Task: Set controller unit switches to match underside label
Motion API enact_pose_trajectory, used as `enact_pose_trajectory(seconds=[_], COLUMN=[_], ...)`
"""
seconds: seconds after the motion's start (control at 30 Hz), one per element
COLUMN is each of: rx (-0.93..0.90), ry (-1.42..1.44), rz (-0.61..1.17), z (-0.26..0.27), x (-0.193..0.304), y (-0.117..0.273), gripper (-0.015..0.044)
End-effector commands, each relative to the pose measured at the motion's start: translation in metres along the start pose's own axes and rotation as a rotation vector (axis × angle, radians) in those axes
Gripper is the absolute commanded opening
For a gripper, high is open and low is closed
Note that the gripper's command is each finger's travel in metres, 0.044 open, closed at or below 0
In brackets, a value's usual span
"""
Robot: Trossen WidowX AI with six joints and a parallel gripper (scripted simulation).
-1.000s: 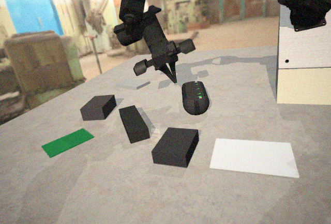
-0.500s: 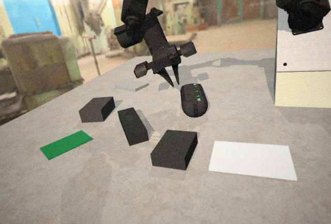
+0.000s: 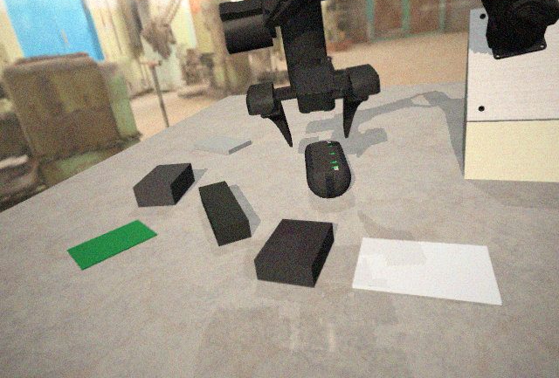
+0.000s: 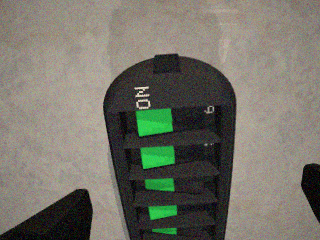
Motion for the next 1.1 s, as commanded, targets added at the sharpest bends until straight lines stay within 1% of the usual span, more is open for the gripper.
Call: enact_pose_trajectory(seconds=[0.0, 0.2, 1.07], rx=[0.059, 0.058, 0.053], ry=[-0.015, -0.015, -0.013], rz=[-0.004, -0.003, 0.005], z=[0.018, 0.017, 0.015], x=[-0.006, -0.007, -0.016], y=[0.005, 0.003, -0.038], gripper=[0.0440, 0.0440, 0.0440])
Point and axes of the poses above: the point midway between the two fingers, 35 mm back from their tips, its own y axis back along the fingers, its own z axis across the jaws, x = y × z, the point moved 4 cm from there along y, back along the fingers, and after that the axes turned 14 degrees about -y, right-handed, at the moved point
